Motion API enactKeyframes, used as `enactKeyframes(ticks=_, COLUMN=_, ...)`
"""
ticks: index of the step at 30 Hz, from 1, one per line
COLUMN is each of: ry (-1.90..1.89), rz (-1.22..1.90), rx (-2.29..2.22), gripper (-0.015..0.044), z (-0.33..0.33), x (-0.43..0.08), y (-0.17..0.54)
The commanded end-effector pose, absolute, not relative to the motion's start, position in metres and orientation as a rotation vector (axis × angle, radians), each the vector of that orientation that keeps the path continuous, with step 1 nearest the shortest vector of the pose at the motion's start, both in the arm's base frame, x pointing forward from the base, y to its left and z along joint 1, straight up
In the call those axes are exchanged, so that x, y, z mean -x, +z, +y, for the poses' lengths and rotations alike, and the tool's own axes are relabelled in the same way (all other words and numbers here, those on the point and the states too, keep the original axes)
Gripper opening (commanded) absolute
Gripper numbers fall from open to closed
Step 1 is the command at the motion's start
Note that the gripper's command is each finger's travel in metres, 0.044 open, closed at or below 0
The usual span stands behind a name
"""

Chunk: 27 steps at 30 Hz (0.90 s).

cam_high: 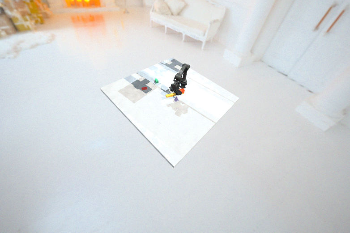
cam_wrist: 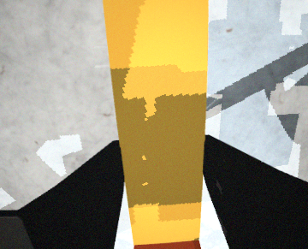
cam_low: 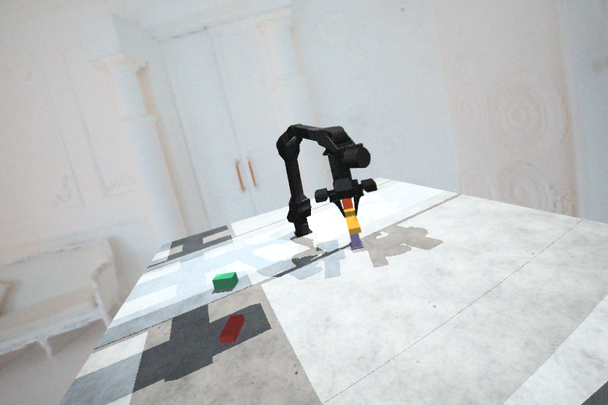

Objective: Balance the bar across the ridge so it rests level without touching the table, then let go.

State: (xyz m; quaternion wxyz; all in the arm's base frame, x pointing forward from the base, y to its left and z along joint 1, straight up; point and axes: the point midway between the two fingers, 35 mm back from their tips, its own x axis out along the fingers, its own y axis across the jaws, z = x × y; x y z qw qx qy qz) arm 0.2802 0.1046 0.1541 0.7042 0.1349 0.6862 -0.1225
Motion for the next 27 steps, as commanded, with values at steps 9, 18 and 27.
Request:
enactKeyframes(ticks=9, ry=-0.275, rz=1.524, rx=-0.301, gripper=0.0000, z=0.105, x=-0.281, y=0.134)
enactKeyframes(ticks=18, ry=-0.275, rz=1.524, rx=-0.301, gripper=0.0000, z=0.105, x=-0.281, y=0.120)
enactKeyframes(ticks=27, ry=-0.275, rz=1.524, rx=-0.301, gripper=0.0000, z=0.105, x=-0.281, y=0.118)
